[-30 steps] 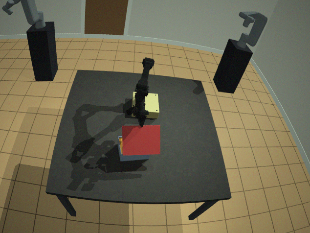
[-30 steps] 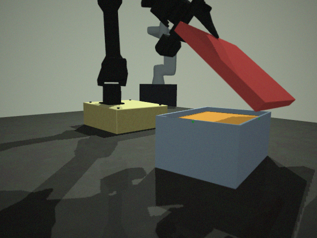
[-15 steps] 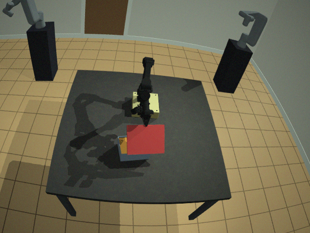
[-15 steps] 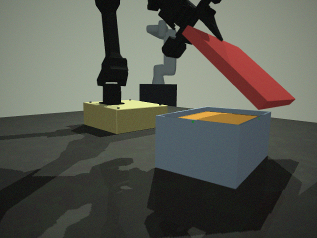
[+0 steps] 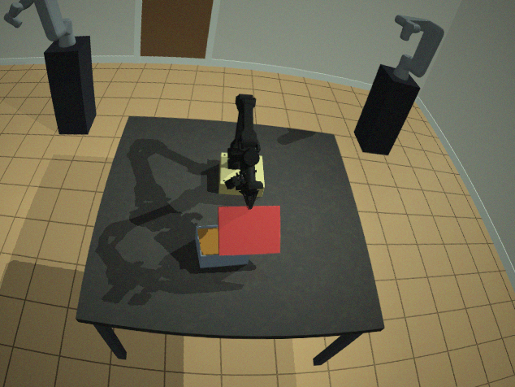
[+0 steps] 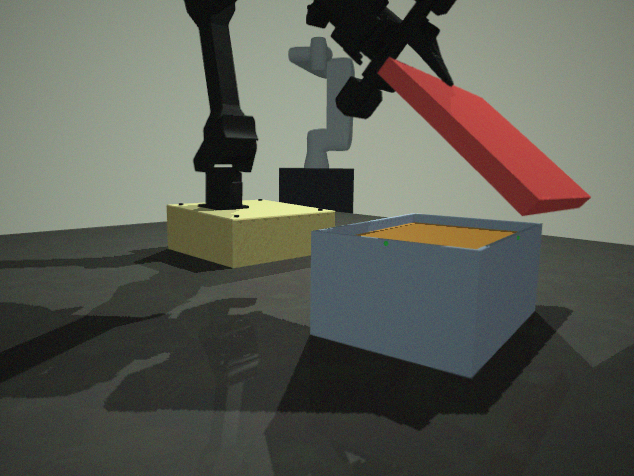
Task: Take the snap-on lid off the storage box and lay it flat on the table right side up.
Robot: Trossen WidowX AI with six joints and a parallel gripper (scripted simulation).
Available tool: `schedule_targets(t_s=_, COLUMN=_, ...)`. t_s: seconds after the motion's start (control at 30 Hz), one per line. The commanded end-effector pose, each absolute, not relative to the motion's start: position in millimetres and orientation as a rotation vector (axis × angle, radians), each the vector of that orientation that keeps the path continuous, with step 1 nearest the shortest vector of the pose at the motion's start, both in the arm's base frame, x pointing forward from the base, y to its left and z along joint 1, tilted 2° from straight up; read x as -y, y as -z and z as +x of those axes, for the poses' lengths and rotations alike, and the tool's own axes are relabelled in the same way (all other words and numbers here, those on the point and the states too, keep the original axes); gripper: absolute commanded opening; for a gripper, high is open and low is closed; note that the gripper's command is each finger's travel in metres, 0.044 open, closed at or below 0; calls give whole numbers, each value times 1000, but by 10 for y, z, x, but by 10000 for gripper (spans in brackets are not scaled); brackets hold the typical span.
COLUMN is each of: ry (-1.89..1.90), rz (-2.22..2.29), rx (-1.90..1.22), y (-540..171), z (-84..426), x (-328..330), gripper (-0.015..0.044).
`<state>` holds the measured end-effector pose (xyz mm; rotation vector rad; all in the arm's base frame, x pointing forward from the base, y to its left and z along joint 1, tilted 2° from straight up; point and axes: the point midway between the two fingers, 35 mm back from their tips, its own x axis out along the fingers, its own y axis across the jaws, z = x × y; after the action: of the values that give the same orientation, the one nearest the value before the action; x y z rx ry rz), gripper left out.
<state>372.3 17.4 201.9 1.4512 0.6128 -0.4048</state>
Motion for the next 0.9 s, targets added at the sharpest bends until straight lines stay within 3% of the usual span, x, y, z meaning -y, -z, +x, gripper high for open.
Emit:
schedule_targets(t_s=0.0, ry=394, rz=1458, rx=-598, y=-2060, z=3702, x=-262, gripper=0)
schedule_targets(t_s=0.87, ry=394, rz=1463, rx=-601, y=-2053, z=3575, x=-768, gripper=0)
